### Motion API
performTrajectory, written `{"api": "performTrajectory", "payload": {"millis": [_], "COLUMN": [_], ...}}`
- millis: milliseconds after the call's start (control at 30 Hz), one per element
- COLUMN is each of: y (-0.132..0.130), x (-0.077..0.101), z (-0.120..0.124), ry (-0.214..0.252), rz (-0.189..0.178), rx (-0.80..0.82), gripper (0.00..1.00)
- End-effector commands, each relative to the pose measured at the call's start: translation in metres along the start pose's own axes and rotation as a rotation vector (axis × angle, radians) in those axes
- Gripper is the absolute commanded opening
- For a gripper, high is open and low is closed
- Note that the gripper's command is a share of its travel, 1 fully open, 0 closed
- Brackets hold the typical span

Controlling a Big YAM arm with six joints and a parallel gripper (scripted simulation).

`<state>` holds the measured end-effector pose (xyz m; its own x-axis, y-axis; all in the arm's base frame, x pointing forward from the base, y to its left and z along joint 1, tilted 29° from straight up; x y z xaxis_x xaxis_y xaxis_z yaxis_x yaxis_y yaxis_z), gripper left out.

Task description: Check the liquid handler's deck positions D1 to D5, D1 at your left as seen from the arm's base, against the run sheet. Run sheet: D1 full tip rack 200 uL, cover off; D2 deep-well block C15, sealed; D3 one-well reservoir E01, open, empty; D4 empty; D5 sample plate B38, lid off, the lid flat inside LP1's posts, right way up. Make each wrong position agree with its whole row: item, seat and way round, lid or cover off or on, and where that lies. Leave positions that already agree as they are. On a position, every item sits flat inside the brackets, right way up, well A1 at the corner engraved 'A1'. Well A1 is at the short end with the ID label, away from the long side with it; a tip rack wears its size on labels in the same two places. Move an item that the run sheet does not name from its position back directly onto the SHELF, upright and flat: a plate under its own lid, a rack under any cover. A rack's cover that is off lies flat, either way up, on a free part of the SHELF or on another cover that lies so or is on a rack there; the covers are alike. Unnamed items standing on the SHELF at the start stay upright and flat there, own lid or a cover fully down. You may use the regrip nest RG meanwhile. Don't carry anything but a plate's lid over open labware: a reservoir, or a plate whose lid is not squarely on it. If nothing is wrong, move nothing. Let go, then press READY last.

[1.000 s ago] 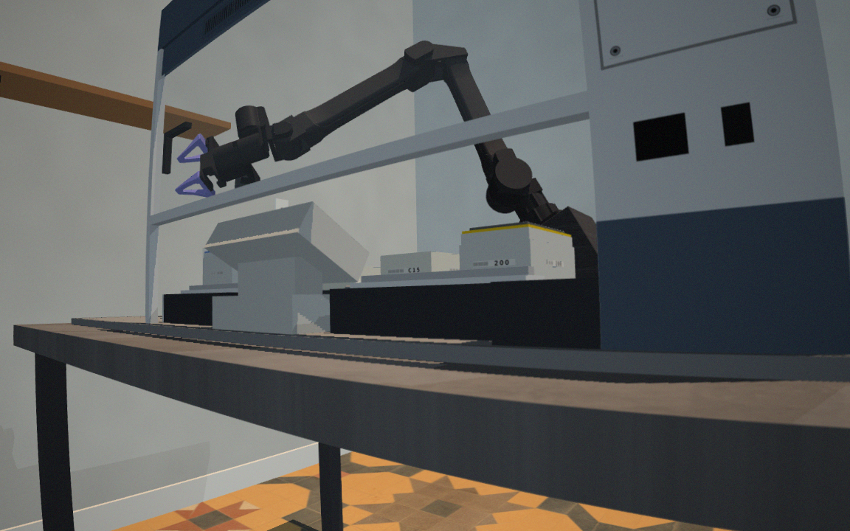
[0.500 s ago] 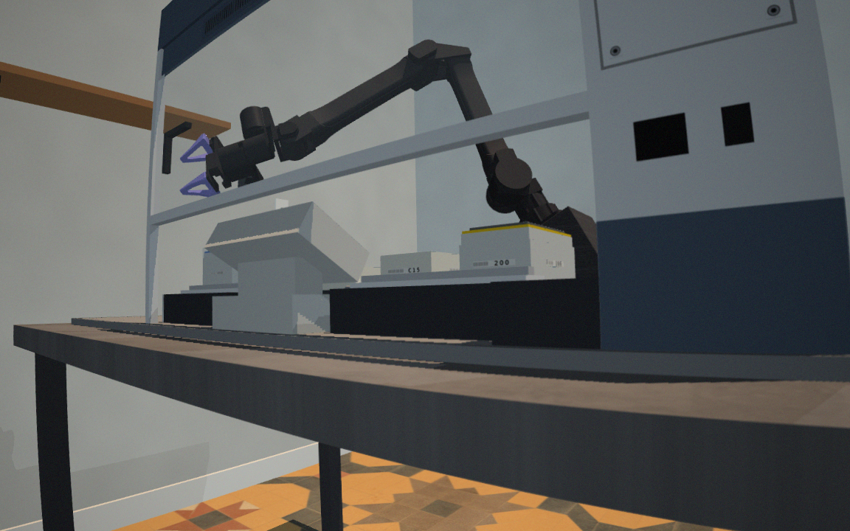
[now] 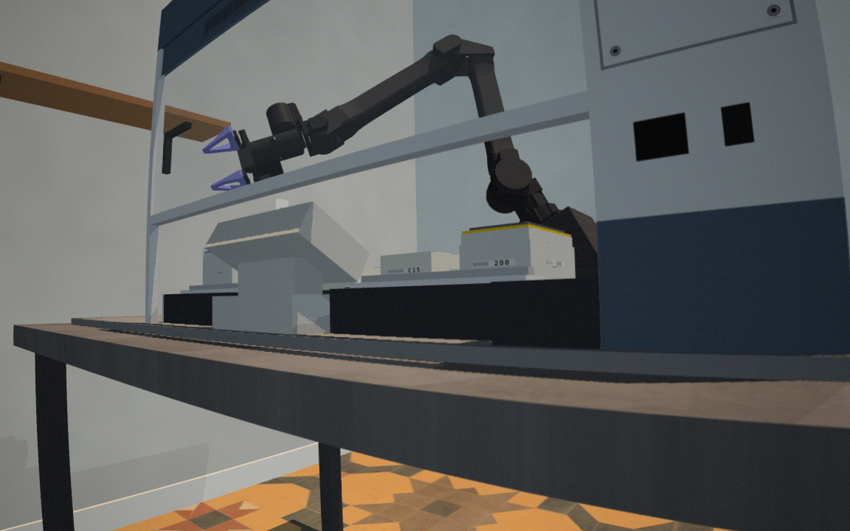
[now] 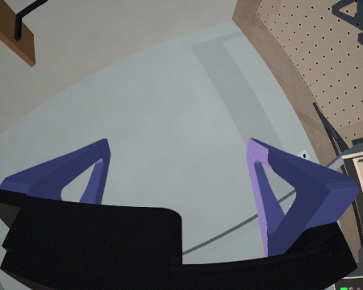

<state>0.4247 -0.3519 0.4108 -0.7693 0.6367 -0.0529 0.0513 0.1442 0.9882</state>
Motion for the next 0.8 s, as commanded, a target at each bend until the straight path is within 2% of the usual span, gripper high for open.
{"api": "performTrajectory", "payload": {"millis": [0,400,467,500,533,767], "y": [0.012,-0.009,-0.009,-0.001,-0.012,-0.024], "x": [0.013,0.064,0.064,0.066,0.072,0.101], "z": [-0.001,0.022,0.022,0.023,0.028,0.039], "ry": [0.014,0.151,0.151,0.159,0.178,0.254], "rz": [-0.011,0.052,0.052,0.040,0.061,0.098], "rx": [0.085,0.277,0.277,0.294,0.309,0.421], "gripper": [1.00,1.00,1.00,1.00,1.00,1.00]}}
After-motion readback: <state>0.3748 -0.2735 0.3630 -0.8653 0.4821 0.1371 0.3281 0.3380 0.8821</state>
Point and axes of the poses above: the point where the finger pads meet when closed, its own x axis back along the fingers, its own y axis across the jaws, z = x × y, the point moved 3 cm from there along x, back along the fingers, and after that the axes turned 7 degrees about x, right-handed, at the moved point
